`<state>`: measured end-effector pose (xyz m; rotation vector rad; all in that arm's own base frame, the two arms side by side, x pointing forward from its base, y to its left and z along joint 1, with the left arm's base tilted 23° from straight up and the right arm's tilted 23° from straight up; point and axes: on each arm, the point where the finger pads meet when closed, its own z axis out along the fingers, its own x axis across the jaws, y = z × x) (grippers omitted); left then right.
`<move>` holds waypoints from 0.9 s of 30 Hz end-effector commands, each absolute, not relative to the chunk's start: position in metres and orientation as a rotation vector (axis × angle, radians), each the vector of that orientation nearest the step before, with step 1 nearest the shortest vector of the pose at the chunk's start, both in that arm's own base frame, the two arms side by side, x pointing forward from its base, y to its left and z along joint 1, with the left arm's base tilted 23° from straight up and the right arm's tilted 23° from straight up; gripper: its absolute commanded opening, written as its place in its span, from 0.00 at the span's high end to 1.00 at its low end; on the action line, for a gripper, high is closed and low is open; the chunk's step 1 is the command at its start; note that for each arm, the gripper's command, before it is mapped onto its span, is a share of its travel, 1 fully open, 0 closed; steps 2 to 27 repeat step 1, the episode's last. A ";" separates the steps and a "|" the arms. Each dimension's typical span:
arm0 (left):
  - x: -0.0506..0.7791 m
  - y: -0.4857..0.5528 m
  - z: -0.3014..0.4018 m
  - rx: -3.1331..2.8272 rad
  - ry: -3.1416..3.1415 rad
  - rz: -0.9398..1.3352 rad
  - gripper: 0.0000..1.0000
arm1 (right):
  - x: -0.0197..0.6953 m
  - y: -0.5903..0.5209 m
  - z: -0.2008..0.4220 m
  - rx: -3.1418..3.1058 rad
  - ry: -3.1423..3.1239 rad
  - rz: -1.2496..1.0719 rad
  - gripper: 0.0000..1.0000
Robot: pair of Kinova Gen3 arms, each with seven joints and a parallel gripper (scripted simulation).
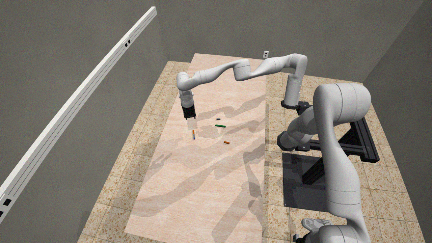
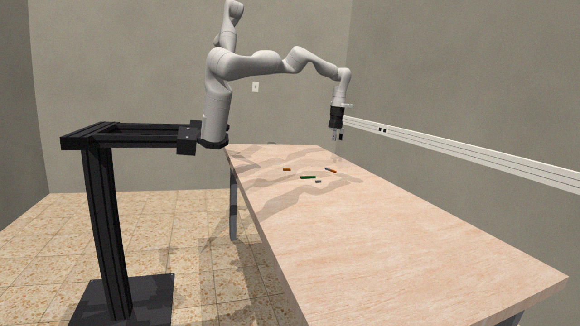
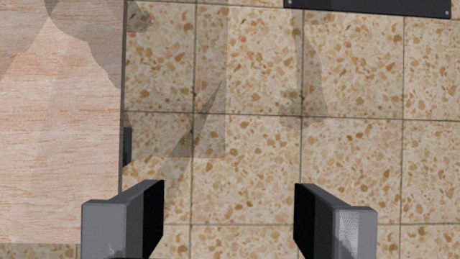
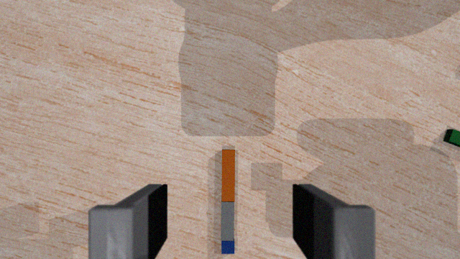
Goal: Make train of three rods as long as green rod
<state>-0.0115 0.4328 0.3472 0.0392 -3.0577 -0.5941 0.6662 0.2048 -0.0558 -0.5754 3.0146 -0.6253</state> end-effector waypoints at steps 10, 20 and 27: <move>-0.012 0.433 0.348 0.040 -3.057 -0.597 0.00 | 0.667 0.206 -0.054 -0.576 3.012 -0.623 0.00; -0.012 0.433 0.348 0.040 -3.057 -0.597 0.00 | 0.667 0.206 -0.054 -0.576 3.012 -0.623 0.00; -0.012 0.433 0.348 0.040 -3.057 -0.597 0.00 | 0.667 0.206 -0.054 -0.576 3.012 -0.623 0.00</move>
